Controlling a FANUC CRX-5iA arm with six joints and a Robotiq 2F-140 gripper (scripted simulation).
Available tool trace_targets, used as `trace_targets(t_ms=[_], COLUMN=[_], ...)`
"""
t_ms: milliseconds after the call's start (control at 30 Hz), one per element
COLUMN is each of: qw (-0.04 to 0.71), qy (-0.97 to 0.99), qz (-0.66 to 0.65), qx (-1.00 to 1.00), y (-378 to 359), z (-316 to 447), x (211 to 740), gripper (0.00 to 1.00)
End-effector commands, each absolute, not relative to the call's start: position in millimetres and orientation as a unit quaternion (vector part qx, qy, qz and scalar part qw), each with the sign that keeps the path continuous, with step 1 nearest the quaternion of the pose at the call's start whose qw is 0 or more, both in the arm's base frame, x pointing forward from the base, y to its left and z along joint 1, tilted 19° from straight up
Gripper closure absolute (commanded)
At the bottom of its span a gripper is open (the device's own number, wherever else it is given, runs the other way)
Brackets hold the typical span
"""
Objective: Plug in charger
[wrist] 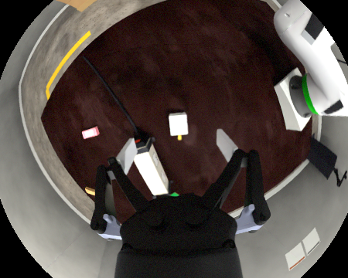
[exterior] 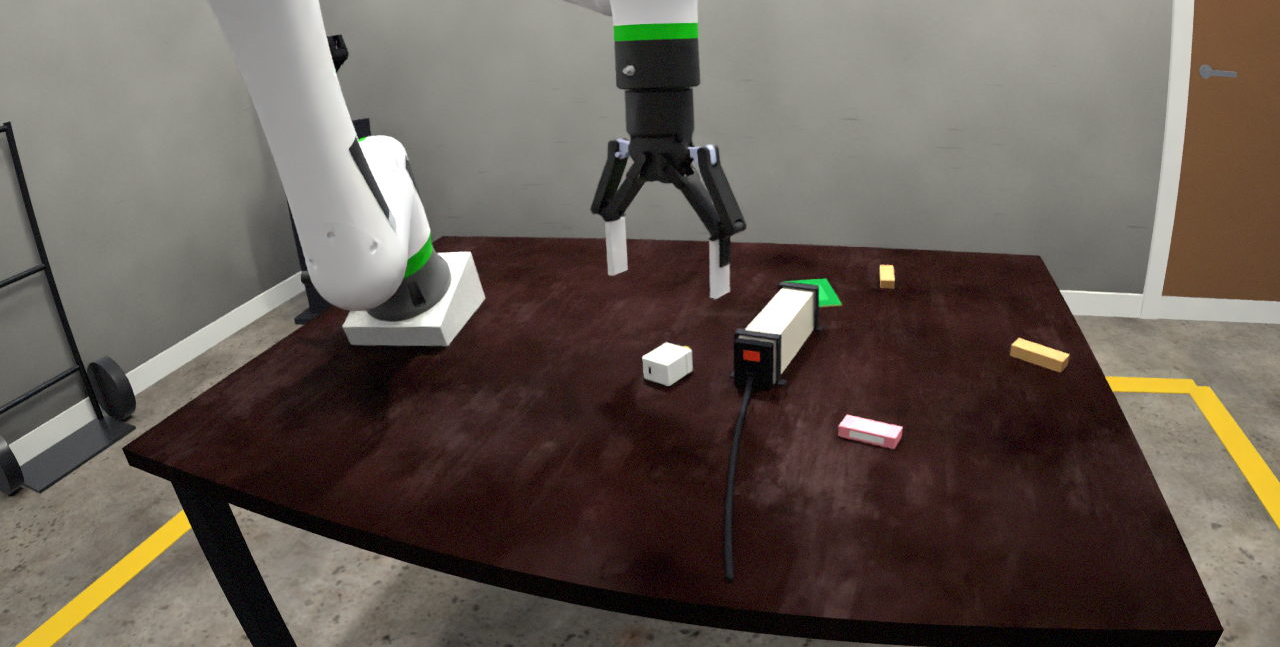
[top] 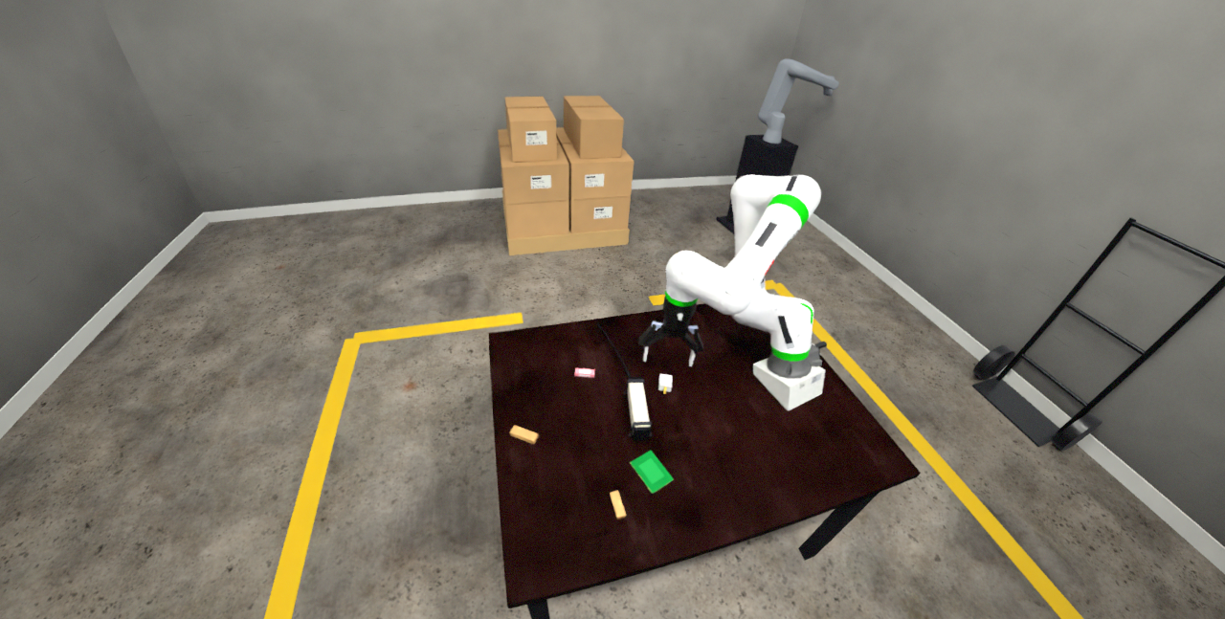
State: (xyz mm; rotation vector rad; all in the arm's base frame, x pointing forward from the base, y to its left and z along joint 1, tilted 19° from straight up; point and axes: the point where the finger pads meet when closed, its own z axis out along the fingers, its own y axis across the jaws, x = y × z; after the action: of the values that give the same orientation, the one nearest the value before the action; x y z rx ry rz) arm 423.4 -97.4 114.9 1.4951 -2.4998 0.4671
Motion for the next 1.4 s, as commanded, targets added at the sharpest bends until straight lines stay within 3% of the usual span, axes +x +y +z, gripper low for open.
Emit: trace_targets(t_ms=[0, 67, 100, 1367], qw=[0.072, 0.072, 0.072, 0.072], qy=[-0.849, -0.849, -0.849, -0.849], qz=[0.152, 0.152, 0.152, 0.152], qx=[0.501, 0.501, 0.501, 0.501], y=[-91.9, -91.9, -91.9, -92.1], z=[113.4, 113.4, 113.4, 113.1], x=[418.5, 418.5, 418.5, 418.5], gripper=[0.00, 0.00, 0.56, 0.56])
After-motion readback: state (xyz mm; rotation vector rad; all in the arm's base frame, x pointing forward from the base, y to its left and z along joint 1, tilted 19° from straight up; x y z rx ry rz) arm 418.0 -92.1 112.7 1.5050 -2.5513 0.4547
